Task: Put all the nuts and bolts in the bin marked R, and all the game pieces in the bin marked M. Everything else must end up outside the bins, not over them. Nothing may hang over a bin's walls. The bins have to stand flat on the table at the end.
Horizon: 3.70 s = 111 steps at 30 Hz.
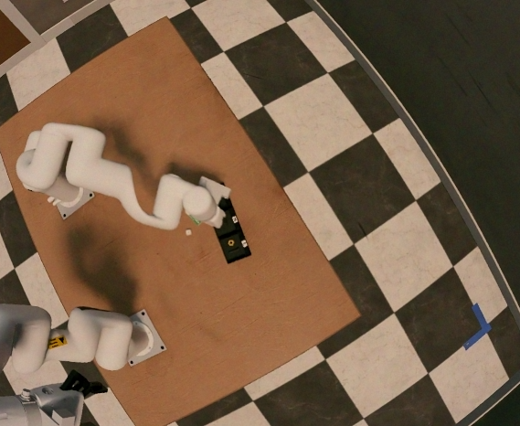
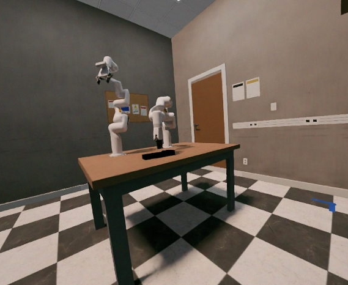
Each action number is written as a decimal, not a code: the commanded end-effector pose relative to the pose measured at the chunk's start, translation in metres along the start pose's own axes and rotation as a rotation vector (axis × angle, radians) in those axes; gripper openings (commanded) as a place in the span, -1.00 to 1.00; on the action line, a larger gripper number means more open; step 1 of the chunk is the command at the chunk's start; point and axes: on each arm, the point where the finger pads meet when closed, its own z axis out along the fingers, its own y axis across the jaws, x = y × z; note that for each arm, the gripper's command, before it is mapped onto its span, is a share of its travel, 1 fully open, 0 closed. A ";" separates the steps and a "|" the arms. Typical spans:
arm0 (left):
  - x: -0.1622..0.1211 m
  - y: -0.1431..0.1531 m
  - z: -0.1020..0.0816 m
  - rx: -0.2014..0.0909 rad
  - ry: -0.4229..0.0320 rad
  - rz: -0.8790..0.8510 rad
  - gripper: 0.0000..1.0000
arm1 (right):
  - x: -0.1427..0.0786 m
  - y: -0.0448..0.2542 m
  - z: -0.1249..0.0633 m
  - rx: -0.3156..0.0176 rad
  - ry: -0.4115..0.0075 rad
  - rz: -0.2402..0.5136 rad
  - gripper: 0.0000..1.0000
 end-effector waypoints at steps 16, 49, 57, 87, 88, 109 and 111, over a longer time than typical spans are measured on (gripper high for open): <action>-0.003 0.039 -0.001 0.004 -0.004 0.594 -0.57 | 0.000 0.000 0.000 0.000 0.001 0.000 1.00; -0.003 0.039 0.017 0.013 -0.010 0.759 -0.57 | 0.000 0.000 0.000 0.000 0.001 0.000 1.00; -0.003 0.039 0.029 0.013 -0.010 0.759 -0.57 | 0.000 0.000 0.000 0.000 0.001 0.000 1.00; -0.003 0.039 0.044 0.013 -0.010 0.759 -0.35 | 0.000 0.000 0.000 0.000 0.001 0.000 1.00; -0.003 0.039 0.044 0.013 -0.010 0.759 -0.35 | 0.000 0.000 0.000 0.000 0.001 0.000 1.00; -0.003 0.039 0.029 0.013 -0.010 0.759 -0.35 | 0.000 0.000 0.000 0.000 0.001 0.000 1.00; -0.003 0.039 0.026 0.013 -0.010 0.759 -0.35 | 0.000 0.000 0.000 0.000 0.001 0.000 1.00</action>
